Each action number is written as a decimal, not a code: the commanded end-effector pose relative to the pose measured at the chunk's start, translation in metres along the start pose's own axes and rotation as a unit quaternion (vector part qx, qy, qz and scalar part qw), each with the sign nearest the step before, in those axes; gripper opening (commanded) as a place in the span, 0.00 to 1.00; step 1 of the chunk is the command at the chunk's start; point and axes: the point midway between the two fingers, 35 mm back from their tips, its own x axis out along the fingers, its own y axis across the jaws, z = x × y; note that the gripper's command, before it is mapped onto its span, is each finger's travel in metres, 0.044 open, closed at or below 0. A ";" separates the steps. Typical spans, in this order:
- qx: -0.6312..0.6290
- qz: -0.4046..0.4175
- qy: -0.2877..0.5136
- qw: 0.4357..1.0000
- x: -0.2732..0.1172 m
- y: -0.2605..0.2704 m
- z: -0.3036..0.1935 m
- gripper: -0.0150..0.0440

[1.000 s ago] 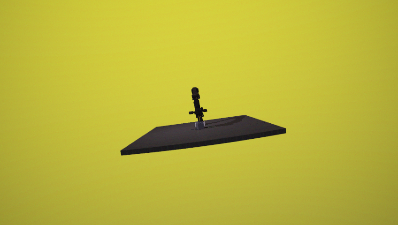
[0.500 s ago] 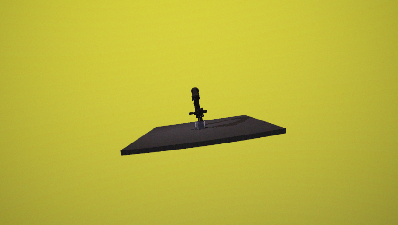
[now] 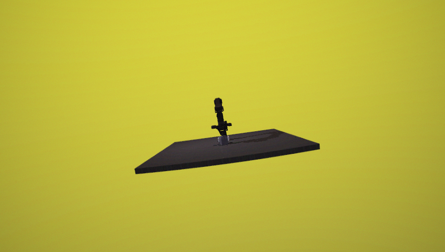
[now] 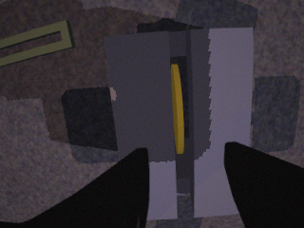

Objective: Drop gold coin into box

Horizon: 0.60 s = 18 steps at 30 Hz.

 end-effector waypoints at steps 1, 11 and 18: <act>0.000 0.000 0.000 1.000 0.000 0.000 0.000 0.53; 0.000 0.000 0.000 1.000 -0.018 0.000 0.000 0.93; -0.001 0.002 0.005 1.000 -0.061 0.001 -0.005 1.00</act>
